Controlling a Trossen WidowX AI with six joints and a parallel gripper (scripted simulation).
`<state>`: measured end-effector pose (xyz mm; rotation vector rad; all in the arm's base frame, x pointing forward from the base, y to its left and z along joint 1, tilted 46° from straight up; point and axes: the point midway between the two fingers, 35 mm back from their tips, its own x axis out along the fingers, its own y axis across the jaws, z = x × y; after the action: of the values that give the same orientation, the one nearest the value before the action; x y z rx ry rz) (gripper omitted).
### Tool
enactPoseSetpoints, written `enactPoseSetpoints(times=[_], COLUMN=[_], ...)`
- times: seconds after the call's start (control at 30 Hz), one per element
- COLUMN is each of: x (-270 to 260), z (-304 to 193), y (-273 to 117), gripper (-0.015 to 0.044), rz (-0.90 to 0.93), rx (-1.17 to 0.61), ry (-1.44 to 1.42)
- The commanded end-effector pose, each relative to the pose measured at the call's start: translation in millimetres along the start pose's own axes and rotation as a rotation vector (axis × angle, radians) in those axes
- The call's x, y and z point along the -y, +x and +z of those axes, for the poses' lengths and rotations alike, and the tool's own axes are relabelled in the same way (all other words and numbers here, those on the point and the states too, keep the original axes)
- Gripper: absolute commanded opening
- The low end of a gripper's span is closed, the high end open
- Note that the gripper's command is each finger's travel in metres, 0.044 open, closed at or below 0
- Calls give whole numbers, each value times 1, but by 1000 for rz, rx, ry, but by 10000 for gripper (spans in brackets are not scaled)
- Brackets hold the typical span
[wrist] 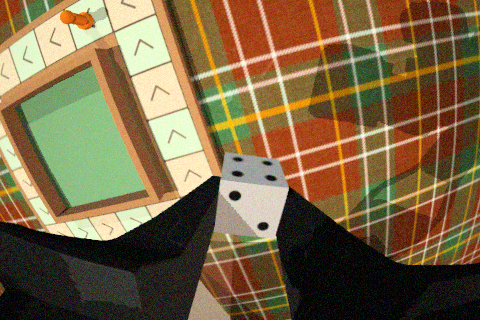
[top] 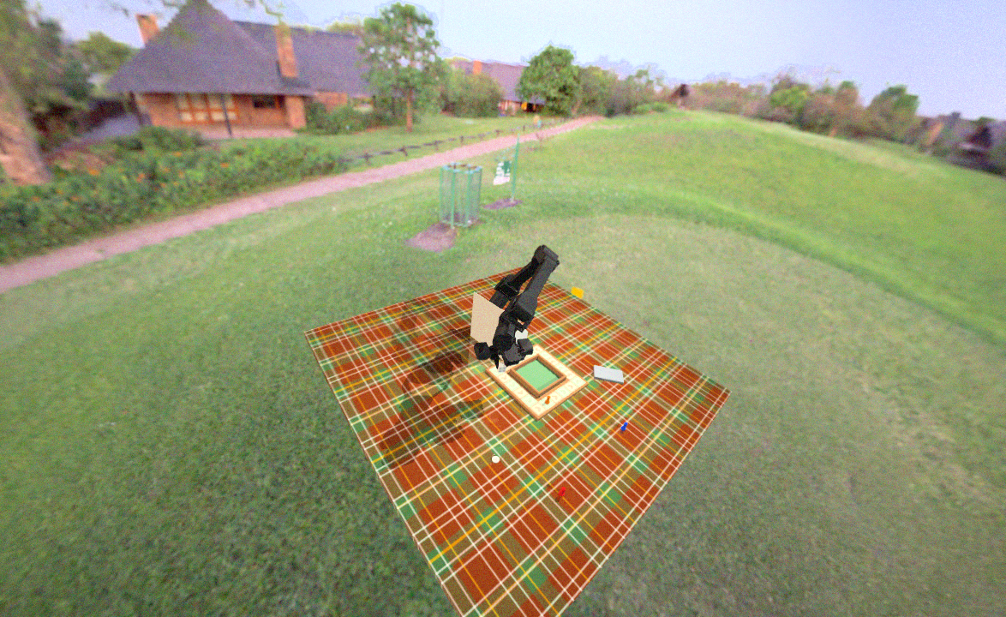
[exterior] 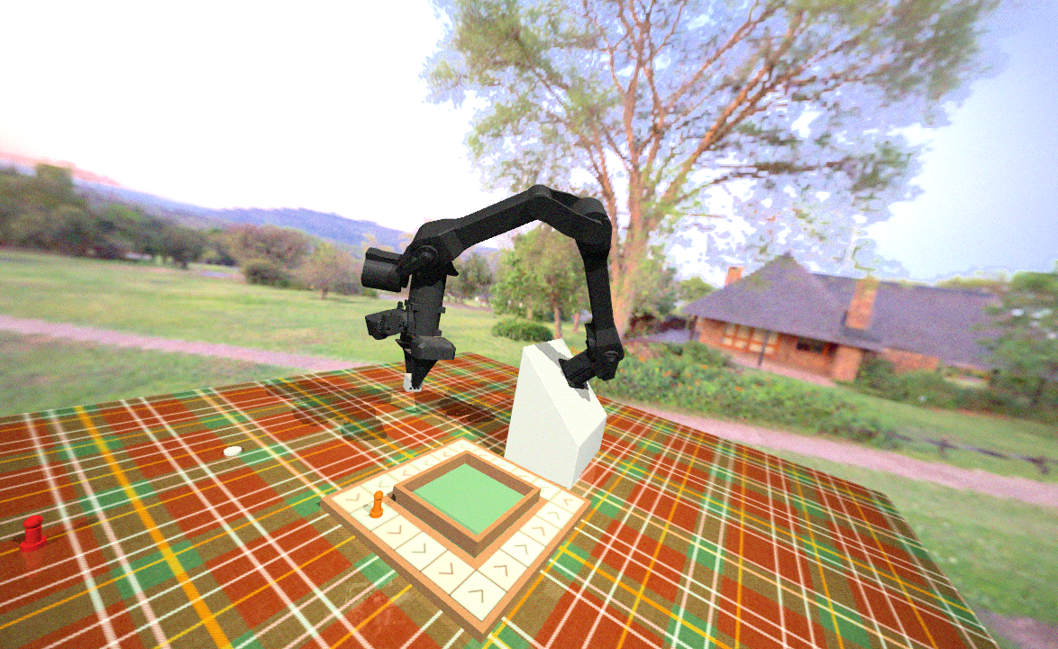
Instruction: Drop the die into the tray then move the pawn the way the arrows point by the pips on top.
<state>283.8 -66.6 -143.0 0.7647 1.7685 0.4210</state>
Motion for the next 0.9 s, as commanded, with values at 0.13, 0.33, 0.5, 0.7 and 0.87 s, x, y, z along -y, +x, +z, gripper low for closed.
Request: enactPoseSetpoints(times=[0.13,0.33,0.5,0.7,0.87], x=[-25,-49,-69,-92,-111], z=[-2,-4,-6,-11,-17], y=[3,7,11,16,21], gripper=[0,0,0,0,0], rz=[-10,-14,-16,-15,-14], rx=[-11,-5,-2,0,-1], ry=[151,297,418,561,680])
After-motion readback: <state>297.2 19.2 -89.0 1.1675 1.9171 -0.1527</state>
